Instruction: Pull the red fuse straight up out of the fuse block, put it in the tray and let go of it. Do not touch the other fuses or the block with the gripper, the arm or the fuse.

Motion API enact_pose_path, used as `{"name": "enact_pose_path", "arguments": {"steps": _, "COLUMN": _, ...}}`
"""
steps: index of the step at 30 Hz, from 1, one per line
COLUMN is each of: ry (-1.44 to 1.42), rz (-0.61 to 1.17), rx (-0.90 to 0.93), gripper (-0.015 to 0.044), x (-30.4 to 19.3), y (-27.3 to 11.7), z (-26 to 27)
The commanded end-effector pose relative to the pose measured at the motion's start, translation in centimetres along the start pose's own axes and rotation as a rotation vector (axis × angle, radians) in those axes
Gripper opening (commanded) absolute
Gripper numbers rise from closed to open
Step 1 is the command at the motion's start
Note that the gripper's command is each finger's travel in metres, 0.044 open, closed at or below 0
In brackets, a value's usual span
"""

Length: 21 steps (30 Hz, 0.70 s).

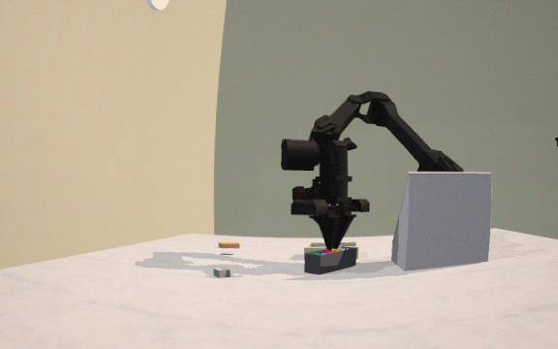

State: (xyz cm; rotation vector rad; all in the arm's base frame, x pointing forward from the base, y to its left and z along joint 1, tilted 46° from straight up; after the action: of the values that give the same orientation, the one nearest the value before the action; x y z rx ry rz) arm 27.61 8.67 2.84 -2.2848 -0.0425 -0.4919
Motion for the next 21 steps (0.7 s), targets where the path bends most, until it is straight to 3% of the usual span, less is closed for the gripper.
{"name": "enact_pose_path", "arguments": {"steps": 1, "ry": -0.005, "rz": -0.003, "rx": -0.003, "gripper": 0.0074, "x": -0.01, "y": 0.21, "z": 0.0}}
{"name": "enact_pose_path", "arguments": {"steps": 13, "ry": -0.005, "rz": -0.003, "rx": -0.003, "gripper": 0.0074, "x": -0.02, "y": 0.99, "z": -0.02}}
{"name": "enact_pose_path", "arguments": {"steps": 21, "ry": 0.001, "rz": -0.001, "rx": 0.0, "gripper": 0.0021, "x": 0.05, "y": 0.86, "z": 0.0}}
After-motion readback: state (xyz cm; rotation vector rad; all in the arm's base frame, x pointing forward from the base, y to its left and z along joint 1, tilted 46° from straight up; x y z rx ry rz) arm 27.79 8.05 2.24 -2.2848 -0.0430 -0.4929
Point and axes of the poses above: the point midway between the two fingers, 35 mm back from their tips, its own y axis out along the fingers, its own z axis across the jaws, x = y × z, the point moved 8 cm from there along -y, back along the fingers, and after that the axes turned 13 degrees about -y, right-handed, at the moved point
